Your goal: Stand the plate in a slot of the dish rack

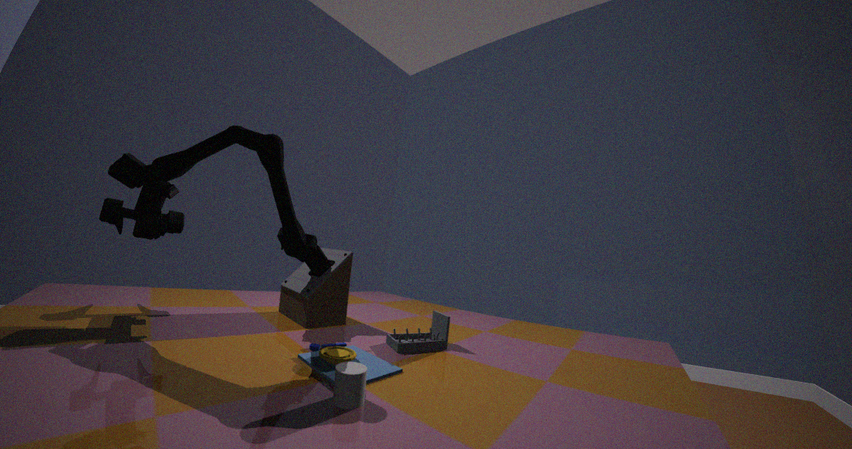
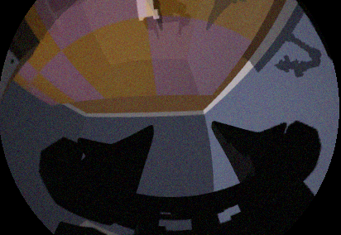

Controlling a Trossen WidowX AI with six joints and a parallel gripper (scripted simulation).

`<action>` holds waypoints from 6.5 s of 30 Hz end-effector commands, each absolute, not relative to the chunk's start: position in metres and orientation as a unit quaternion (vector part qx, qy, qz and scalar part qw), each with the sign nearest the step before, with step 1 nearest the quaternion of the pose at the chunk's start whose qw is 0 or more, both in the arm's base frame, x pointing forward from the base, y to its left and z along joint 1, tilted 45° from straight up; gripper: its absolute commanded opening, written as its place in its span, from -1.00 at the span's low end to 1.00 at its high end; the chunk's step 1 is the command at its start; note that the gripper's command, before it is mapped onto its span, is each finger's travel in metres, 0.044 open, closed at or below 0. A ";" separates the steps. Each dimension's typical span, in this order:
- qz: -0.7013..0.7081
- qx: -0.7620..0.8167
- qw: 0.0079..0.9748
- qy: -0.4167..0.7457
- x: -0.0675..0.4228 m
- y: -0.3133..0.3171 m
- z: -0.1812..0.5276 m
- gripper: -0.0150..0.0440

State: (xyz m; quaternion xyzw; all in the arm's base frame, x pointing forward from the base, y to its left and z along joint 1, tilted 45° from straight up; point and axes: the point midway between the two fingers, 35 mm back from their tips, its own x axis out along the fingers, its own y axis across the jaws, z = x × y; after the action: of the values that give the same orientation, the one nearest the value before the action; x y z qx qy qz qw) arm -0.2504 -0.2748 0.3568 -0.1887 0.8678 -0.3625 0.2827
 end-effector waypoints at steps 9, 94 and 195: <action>-0.393 -0.216 0.382 0.808 -0.176 -0.333 0.317 0.86; -0.276 -0.268 0.656 0.649 0.283 -0.162 0.007 0.84; 0.250 -0.641 0.302 0.659 0.286 0.018 0.074 -0.49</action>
State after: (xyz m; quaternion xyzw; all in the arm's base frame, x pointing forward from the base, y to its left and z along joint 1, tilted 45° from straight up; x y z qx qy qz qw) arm 0.2886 0.0145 0.0785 -0.6266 0.6699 0.2151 0.3353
